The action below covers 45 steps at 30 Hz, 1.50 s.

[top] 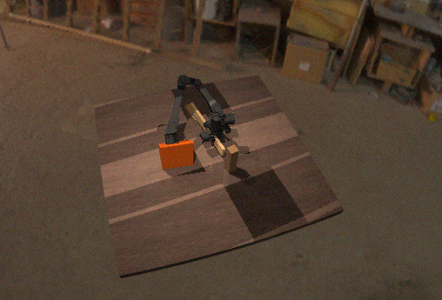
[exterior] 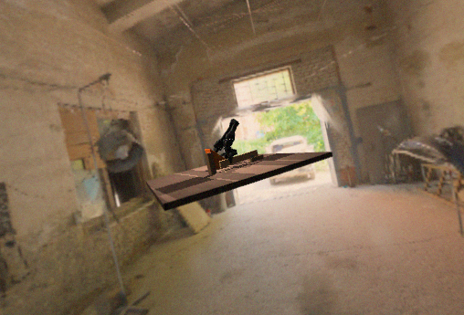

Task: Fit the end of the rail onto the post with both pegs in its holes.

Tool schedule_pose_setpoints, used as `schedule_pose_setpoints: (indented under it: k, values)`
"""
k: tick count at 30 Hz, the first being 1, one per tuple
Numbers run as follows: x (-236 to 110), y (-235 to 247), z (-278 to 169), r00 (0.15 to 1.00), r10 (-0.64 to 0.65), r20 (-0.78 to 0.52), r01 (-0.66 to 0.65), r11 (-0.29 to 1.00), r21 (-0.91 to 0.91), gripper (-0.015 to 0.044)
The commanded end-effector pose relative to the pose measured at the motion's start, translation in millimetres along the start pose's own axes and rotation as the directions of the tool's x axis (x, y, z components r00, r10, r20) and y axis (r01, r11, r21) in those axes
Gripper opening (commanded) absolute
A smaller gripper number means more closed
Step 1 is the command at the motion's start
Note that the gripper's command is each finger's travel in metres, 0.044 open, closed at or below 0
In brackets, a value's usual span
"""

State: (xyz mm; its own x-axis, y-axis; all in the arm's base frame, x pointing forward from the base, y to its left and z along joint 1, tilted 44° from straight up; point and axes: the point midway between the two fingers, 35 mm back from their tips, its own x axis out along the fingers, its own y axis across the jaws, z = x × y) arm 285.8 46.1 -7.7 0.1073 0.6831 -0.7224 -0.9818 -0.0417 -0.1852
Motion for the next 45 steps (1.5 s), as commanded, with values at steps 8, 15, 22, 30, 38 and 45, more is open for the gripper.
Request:
schedule_pose_setpoints:
  k: [8,15,22,30,38,45]
  values:
    - [-9.1,-4.5,-0.6,1.0,-0.015,0.0,0.015,1.0,-0.002,0.0]
    - [-12.6,-4.4,-0.7,1.0,-0.015,0.0,0.015,1.0,-0.002,0.0]
    - [-11.7,-4.3,-0.7,1.0,-0.015,0.0,0.015,1.0,-0.002,0.0]
    - [-8.5,-3.4,-0.6,1.0,-0.015,0.0,0.015,1.0,-0.002,0.0]
    - [-9.3,-1.5,-0.7,1.0,-0.015,0.0,0.015,1.0,-0.002,0.0]
    - [-10.0,-0.4,-0.7,1.0,-0.015,0.0,0.015,1.0,-0.002,0.0]
